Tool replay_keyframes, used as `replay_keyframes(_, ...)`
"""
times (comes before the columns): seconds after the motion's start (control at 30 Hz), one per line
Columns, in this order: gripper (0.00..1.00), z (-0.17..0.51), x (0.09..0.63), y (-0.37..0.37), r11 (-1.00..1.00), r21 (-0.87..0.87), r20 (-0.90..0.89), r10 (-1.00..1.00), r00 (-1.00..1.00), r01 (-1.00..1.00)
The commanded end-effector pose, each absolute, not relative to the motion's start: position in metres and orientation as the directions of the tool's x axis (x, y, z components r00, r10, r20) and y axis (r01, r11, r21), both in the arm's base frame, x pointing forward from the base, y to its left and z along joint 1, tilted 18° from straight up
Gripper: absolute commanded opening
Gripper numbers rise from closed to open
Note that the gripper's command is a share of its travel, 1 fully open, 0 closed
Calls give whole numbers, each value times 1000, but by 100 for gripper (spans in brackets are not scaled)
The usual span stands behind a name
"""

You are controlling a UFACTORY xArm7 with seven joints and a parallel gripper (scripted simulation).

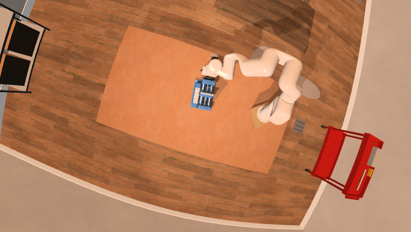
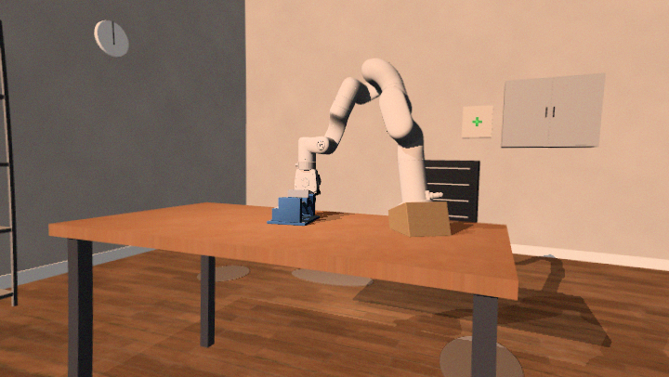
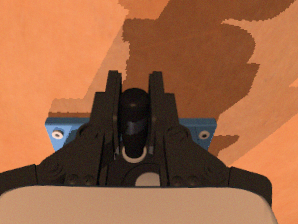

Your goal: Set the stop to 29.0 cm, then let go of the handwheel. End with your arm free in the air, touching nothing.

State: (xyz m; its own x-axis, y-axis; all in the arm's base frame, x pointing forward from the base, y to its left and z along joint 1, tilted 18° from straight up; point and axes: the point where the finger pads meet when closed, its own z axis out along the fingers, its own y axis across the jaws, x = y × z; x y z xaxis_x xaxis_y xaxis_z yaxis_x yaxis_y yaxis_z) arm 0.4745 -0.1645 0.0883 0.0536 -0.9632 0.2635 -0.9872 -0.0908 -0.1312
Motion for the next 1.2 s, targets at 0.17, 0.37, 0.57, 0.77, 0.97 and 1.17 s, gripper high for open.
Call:
replay_keyframes(0.17,6,110,488,-158,-96,-145,266,-962,55,-985)
replay_keyframes(0.37,6,121,486,-155,-96,-145,266,-962,55,-985)
replay_keyframes(0.57,6,129,482,-153,-96,-145,266,-962,55,-985)
replay_keyframes(0.77,6,135,474,-152,-96,-145,266,-962,55,-985)
replay_keyframes(0.97,6,138,468,-152,-96,-145,266,-962,55,-985)
replay_keyframes(1.17,6,139,457,-152,-96,-145,266,-962,55,-985)
